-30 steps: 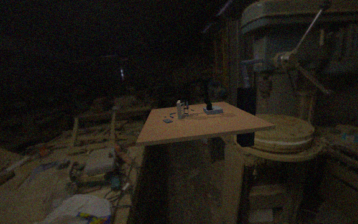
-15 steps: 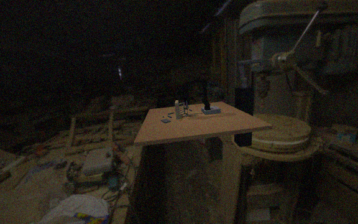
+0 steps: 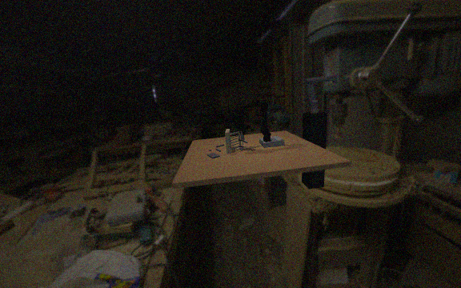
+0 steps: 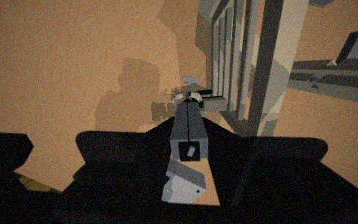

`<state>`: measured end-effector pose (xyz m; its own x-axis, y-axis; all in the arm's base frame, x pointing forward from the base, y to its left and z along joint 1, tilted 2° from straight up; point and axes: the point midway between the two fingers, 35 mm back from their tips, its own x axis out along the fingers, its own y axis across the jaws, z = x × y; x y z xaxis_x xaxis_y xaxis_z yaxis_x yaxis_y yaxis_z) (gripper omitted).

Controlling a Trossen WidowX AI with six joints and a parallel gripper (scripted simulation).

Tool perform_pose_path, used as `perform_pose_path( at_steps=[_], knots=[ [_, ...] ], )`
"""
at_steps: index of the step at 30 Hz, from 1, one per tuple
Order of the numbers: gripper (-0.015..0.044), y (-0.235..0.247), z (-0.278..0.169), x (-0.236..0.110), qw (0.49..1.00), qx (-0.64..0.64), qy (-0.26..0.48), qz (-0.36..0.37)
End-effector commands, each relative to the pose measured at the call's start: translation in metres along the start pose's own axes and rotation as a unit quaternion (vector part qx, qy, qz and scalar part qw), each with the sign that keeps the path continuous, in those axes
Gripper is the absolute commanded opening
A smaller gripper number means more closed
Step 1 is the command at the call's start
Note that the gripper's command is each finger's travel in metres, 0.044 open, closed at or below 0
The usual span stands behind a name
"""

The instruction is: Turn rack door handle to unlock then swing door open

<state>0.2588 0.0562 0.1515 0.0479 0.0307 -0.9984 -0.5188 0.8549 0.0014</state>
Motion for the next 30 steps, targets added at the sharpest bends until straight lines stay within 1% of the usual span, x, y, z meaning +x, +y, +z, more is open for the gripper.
perform_pose_path(
  at_steps=[1, 15, 30],
  knots=[
    [0.0025, 0.002, 0.002, 0.000, 0.999, 0.038, -0.003, -0.006],
    [0.0025, 0.026, 0.011, 0.000, 0.991, 0.132, -0.004, -0.005],
    [0.0025, 0.051, 0.025, 0.000, 0.972, 0.236, -0.005, -0.003]
  ],
)
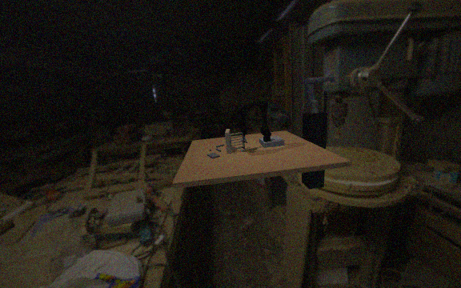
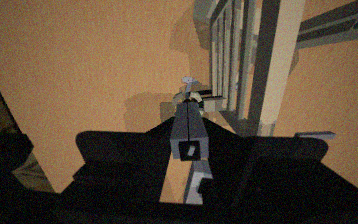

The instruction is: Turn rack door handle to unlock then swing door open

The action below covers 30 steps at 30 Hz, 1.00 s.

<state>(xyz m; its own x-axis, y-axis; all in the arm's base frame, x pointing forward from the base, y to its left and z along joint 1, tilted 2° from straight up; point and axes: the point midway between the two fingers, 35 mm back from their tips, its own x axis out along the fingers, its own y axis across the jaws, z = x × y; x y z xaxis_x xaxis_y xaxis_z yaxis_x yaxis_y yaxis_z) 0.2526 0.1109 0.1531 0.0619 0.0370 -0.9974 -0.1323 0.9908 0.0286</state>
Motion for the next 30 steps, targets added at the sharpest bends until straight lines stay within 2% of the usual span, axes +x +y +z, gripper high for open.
perform_pose_path(
  at_steps=[1, 24, 30],
  knots=[
    [0.0025, 0.004, 0.002, 0.000, 0.999, 0.040, 0.002, -0.004],
    [0.0025, 0.048, 0.022, 0.000, 0.977, 0.215, 0.001, -0.003],
    [0.0025, 0.049, 0.022, 0.000, 0.975, 0.220, 0.001, -0.003]
  ],
)
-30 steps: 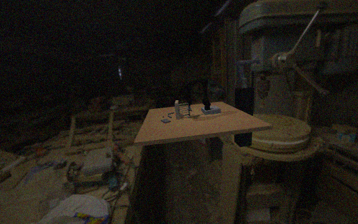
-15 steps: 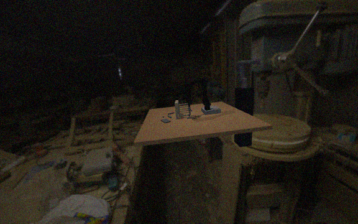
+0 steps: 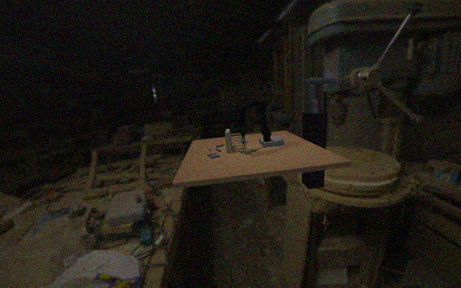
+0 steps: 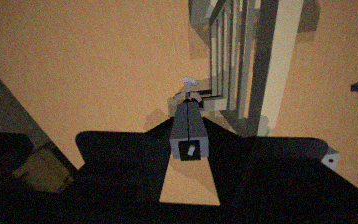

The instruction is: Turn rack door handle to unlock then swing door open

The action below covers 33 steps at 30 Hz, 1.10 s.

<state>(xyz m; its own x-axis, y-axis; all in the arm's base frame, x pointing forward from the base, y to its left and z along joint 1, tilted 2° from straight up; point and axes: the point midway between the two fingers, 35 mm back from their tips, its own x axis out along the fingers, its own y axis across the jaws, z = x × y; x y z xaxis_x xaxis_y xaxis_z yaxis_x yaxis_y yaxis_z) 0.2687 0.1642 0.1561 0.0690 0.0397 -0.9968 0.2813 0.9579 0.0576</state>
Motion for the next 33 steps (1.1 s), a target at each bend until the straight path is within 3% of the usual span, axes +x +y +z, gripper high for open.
perform_pose_path(
  at_steps=[1, 11, 22, 33],
  knots=[
    [0.0025, -0.002, 0.000, 0.001, 1.000, 0.013, 0.003, -0.005],
    [0.0025, -0.002, 0.000, 0.001, 1.000, 0.013, 0.003, -0.005],
    [0.0297, -0.002, 0.000, 0.001, 1.000, 0.013, 0.003, -0.005],
    [0.0297, 0.000, 0.001, -0.010, 1.000, 0.013, 0.003, -0.005]
  ],
)
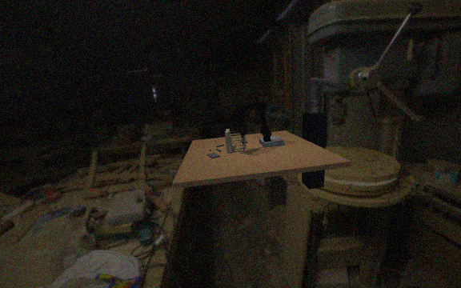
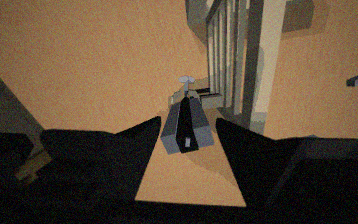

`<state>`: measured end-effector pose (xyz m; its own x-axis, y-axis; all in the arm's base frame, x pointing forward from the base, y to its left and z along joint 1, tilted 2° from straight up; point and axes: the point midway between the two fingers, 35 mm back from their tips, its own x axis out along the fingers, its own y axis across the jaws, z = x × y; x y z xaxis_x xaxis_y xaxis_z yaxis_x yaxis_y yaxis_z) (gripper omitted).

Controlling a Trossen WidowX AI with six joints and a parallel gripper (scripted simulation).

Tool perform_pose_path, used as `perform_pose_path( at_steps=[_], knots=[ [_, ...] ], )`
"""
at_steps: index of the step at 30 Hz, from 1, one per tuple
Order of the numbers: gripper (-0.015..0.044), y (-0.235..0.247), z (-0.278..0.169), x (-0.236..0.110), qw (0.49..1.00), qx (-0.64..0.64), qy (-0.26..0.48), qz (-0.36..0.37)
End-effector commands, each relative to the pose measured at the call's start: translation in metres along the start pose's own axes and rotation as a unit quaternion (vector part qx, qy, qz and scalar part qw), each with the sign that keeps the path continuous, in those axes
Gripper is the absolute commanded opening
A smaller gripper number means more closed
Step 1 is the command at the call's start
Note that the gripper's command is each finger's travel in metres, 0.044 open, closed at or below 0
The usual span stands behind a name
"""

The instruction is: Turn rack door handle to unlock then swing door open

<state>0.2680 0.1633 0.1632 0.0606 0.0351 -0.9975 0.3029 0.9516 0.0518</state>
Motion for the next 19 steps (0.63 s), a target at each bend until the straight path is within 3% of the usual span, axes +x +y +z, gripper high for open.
perform_pose_path(
  at_steps=[1, 19],
  knots=[
    [0.0297, 0.000, 0.001, -0.004, 1.000, 0.002, -0.001, -0.001],
    [0.0297, 0.001, 0.001, -0.025, 1.000, 0.002, -0.001, -0.001]
  ],
)
